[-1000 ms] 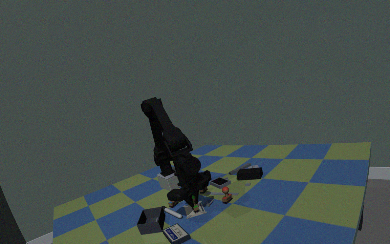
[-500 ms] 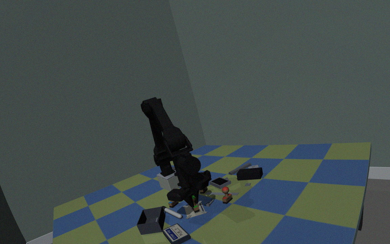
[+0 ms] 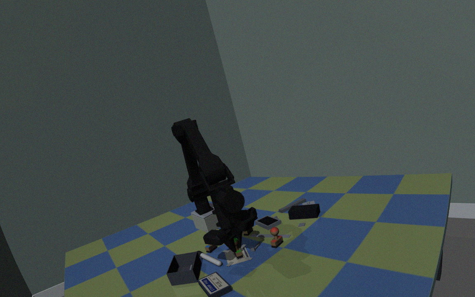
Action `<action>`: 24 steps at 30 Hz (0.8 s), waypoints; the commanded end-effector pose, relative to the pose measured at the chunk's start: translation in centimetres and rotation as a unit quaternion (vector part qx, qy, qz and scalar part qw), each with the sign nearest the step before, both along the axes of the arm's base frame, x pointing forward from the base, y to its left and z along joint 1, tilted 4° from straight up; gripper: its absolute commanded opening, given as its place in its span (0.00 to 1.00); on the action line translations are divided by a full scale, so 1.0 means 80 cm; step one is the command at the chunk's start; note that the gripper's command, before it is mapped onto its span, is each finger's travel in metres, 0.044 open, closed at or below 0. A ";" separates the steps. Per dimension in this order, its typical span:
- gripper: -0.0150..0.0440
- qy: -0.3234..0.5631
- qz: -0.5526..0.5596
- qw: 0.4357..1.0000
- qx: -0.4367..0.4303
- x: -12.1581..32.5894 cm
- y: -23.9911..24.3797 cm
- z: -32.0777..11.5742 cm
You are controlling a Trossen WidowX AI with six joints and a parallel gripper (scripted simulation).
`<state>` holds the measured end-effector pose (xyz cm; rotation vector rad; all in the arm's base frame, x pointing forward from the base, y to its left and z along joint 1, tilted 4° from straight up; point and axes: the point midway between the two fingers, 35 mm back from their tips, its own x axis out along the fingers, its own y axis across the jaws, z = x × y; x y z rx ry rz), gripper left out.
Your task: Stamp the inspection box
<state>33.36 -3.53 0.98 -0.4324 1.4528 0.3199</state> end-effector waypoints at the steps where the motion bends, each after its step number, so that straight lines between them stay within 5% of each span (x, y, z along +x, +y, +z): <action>1: 0.25 0.000 0.003 1.000 0.001 0.001 0.000 -0.003; 24: 0.25 0.000 0.003 1.000 0.001 0.000 0.001 0.006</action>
